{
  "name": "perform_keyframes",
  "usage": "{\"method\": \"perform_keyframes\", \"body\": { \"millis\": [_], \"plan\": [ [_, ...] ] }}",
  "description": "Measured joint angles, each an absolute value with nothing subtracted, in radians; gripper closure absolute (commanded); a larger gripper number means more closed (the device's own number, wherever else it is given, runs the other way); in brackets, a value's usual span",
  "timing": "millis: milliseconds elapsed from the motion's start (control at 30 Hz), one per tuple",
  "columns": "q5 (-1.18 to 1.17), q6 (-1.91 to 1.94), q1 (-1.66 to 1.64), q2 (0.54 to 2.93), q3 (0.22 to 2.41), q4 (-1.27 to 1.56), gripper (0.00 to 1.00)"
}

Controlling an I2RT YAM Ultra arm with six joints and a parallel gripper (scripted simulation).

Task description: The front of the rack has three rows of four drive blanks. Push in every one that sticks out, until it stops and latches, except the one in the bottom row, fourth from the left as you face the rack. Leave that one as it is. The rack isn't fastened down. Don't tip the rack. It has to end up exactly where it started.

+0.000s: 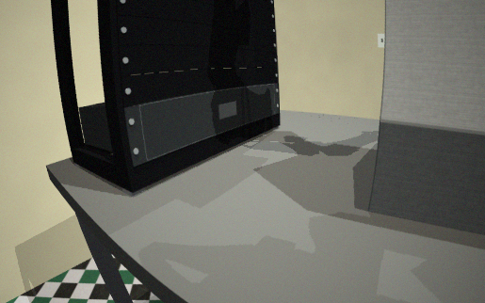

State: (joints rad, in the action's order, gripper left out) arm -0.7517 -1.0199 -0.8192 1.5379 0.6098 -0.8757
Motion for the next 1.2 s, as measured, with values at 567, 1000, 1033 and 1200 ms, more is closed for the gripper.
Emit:
{"method": "perform_keyframes", "body": {
  "millis": [567,1000,1033,1200],
  "plan": [
    [-0.924,-1.028,-0.985,1.367,0.486,-0.833,1.00],
    [-0.878,-1.024,-0.891,1.191,0.399,-0.762,1.00],
    [-0.868,-1.023,-0.877,1.164,0.390,-0.750,1.00],
    [-0.816,-1.018,-0.802,1.034,0.353,-0.688,1.00]
  ]
}}
